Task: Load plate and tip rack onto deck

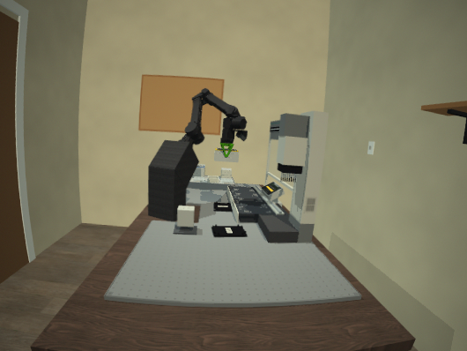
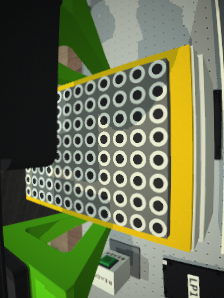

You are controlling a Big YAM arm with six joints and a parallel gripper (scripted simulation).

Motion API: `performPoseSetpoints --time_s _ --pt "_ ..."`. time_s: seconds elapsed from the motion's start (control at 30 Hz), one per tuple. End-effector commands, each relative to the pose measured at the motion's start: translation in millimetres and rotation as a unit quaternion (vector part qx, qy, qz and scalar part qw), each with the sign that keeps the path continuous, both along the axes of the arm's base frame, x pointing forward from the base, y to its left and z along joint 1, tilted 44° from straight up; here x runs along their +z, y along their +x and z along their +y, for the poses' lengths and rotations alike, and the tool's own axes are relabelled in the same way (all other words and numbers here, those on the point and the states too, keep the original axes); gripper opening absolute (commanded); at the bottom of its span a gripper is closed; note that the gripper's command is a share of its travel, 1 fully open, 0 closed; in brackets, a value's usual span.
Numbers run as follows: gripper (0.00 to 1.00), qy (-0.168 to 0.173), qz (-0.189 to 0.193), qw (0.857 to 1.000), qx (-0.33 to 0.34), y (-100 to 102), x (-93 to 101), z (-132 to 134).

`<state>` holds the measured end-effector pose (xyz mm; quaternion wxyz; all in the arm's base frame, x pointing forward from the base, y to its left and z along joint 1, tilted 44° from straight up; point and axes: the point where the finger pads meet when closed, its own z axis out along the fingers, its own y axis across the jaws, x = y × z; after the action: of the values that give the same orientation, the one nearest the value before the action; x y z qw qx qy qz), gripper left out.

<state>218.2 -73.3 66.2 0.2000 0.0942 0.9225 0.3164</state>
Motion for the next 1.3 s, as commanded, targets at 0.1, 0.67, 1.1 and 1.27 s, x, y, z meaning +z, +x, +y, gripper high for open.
performPoseSetpoints --time_s 0.1,0.67,1.1,1.27 --pt "0.0 -0.026 -0.024 0.999 0.004 16 13.1 -18" --pt "0.0 -0.026 -0.024 0.999 0.004 16 13.1 -18" --pt "0.0 -0.018 -0.019 1.0 0.002 40 19.7 -22" --pt "0.0 -0.017 -0.019 1.0 0.002 63 27.8 -29"
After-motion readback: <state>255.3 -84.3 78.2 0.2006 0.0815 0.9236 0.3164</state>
